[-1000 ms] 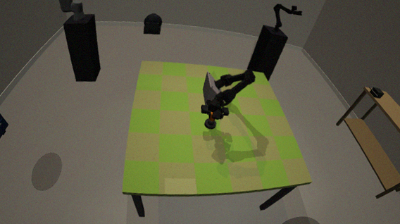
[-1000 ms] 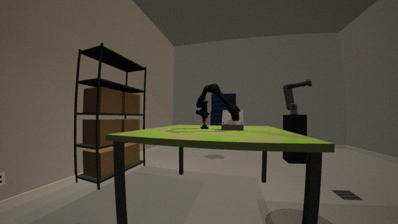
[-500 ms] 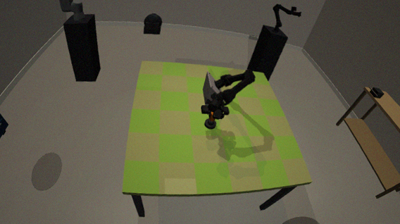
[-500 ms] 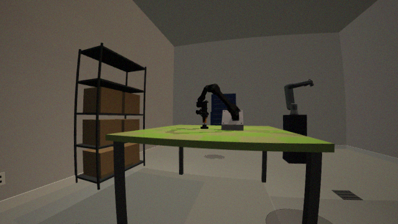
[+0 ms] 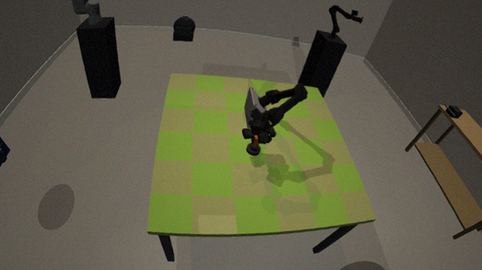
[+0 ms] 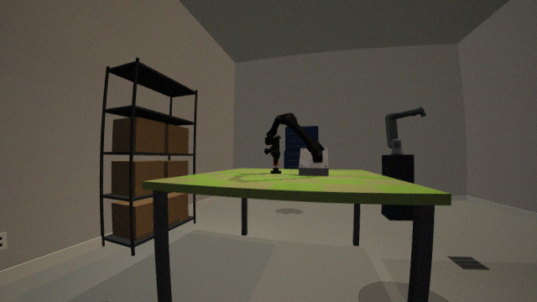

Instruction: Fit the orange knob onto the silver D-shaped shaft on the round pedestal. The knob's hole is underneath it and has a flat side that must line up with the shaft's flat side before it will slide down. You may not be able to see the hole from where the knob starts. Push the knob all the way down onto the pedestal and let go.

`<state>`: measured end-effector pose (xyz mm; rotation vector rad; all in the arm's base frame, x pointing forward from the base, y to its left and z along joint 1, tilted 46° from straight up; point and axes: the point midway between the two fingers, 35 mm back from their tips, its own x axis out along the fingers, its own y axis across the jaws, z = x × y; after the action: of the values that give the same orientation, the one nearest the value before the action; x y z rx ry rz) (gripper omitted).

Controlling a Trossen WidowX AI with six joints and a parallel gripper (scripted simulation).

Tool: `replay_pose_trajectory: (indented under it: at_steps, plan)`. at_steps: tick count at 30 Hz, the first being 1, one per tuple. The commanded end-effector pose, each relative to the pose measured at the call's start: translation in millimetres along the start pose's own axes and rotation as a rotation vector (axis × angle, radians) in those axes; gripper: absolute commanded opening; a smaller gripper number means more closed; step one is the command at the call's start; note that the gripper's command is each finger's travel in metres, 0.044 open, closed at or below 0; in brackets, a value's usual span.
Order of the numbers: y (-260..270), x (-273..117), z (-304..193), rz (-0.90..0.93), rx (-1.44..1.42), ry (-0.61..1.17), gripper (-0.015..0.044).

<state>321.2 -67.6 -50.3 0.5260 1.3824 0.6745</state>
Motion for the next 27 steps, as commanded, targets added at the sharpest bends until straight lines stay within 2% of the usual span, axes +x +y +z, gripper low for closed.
replay_pose_trajectory:
  at_steps: [1,21,27]
  plan:
    - [0.0,1.2,0.5,0.002,-0.008,-0.004,0.0]
    - [0.7,-3.3,0.8,0.002,-0.008,-0.004,0.0]
    - [0.3,-3.6,1.0,0.002,-0.177,-0.004,0.0]
